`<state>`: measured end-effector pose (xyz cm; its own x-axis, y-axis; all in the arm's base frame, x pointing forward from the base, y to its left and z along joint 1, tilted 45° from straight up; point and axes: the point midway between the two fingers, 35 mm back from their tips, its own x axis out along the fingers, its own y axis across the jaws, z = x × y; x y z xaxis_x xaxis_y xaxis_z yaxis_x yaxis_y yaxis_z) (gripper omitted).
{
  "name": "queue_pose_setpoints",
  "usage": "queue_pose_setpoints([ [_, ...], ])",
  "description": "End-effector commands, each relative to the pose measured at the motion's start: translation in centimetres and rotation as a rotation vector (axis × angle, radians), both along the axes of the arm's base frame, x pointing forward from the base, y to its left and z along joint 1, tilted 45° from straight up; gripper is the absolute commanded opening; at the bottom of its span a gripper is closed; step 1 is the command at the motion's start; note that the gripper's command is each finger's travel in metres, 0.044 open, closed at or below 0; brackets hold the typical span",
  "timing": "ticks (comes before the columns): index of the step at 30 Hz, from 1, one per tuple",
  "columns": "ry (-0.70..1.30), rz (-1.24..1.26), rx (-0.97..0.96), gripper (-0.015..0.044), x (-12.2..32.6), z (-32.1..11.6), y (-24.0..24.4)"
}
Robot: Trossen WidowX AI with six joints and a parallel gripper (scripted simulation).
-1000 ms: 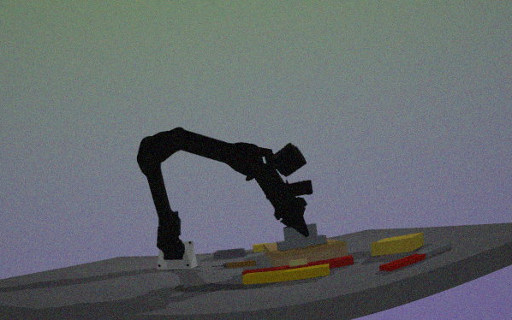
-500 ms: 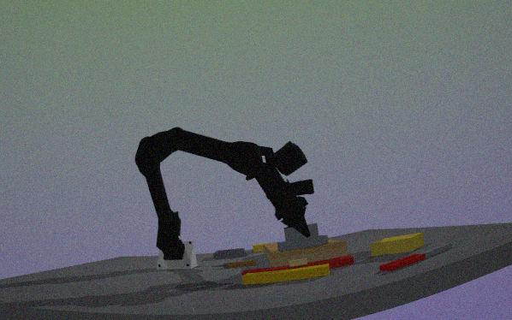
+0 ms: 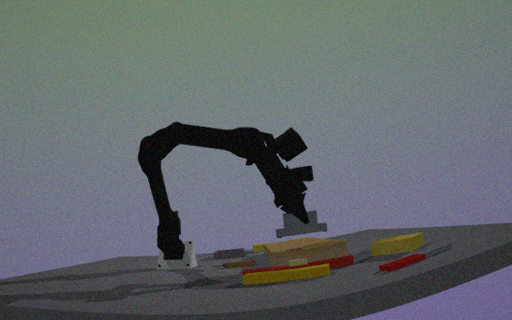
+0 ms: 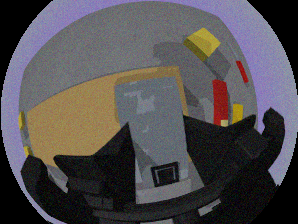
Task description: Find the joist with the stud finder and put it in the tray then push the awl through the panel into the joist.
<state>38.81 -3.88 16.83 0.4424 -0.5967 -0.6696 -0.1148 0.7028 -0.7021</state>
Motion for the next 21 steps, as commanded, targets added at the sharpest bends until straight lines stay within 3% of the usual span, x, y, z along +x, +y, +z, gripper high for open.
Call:
queue_pose_setpoints([
  [1,-0.015,0.003,0.001,0.0,0.2,1.6,1.4],
  [13,-0.019,0.001,-0.004,0.0,-0.3,4.9,4.3],
  [21,0.078,0.133,0.025,0.0,0.5,1.2,9.1],
])
